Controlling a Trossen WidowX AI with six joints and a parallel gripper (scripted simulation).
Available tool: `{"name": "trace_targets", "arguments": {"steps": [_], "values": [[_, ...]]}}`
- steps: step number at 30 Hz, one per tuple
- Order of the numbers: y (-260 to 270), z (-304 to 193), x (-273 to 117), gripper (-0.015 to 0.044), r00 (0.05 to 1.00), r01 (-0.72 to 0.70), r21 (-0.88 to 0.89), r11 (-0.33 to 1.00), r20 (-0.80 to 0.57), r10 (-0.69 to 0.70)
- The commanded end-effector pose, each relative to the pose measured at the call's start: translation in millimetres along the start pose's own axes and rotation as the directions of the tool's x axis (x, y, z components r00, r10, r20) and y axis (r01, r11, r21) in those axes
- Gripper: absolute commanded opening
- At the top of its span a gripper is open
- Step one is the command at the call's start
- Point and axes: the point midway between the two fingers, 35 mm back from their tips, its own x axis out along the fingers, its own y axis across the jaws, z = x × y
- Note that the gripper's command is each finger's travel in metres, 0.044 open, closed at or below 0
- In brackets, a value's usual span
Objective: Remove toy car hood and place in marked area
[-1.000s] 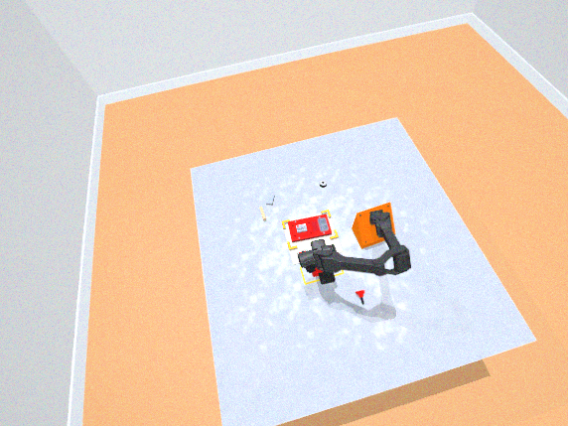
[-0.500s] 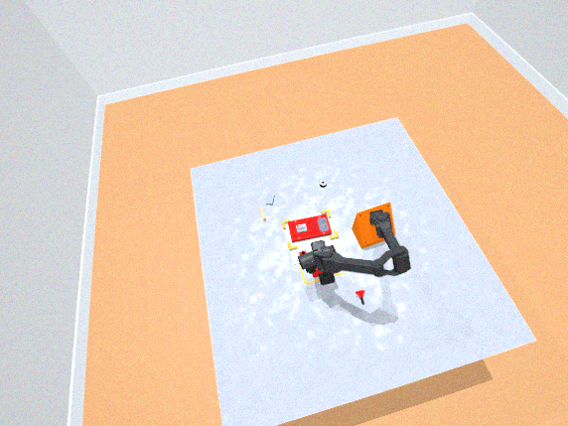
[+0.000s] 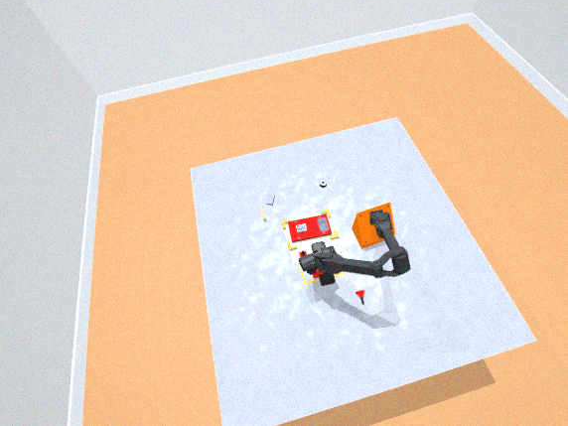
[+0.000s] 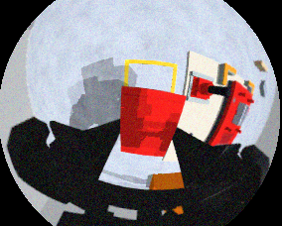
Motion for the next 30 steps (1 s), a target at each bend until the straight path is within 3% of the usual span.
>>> {"name": "trace_targets", "arguments": {"steps": [1,30], "values": [[0,-1,4,0.0000,1.000,-0.004,0.008,1.000,-0.003,0.004],[0,-1,16,0.0000,1.000,-0.004,0.008,1.000,-0.003,0.004]]}}
